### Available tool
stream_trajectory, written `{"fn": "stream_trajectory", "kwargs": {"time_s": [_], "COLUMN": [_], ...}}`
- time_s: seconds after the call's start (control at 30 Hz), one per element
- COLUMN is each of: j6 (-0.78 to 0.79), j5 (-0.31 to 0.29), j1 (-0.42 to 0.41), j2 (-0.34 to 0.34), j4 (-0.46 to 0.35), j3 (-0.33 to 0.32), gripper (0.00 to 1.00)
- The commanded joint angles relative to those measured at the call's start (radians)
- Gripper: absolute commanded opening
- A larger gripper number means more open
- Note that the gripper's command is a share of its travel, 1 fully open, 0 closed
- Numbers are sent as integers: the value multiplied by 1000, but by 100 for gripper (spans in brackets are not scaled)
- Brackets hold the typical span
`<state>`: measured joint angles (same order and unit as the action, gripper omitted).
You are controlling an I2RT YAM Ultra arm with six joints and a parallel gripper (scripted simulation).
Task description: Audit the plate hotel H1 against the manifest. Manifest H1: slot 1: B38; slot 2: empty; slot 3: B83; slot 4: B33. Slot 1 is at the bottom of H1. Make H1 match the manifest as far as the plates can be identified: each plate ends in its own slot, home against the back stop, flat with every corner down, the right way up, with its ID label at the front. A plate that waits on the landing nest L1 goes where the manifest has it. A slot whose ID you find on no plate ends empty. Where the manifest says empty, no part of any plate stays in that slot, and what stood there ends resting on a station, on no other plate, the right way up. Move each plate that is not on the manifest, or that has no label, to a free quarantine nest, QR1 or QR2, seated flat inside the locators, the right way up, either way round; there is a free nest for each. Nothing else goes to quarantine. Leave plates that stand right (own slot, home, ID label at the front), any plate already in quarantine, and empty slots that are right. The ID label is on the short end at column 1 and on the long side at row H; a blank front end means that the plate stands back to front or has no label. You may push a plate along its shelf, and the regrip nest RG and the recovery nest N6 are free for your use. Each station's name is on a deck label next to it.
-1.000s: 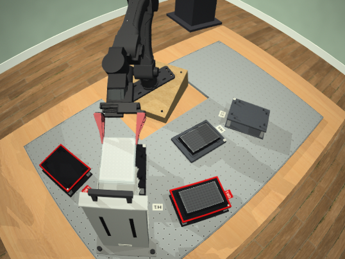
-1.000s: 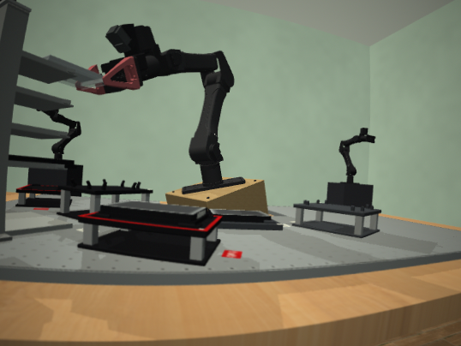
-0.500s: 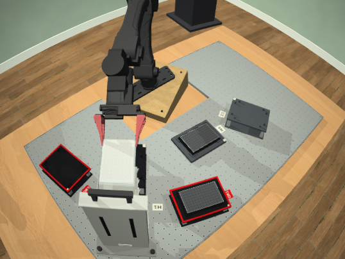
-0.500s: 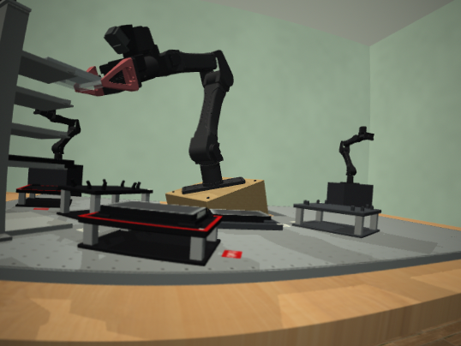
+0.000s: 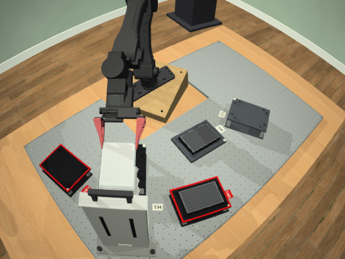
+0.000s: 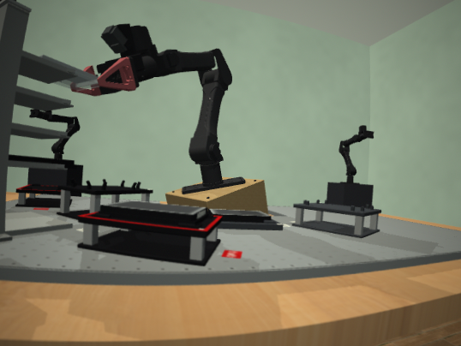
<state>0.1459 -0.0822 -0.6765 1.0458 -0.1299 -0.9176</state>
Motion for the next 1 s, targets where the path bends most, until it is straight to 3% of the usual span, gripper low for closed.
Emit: {"fn": "stream_trajectory", "kwargs": {"time_s": [0.0,0.97], "j6": [-2,-3], "j5": [1,5], "j1": [2,7], "j2": [0,48], "j4": [9,44], "j3": [-8,-21], "gripper": [86,86]}}
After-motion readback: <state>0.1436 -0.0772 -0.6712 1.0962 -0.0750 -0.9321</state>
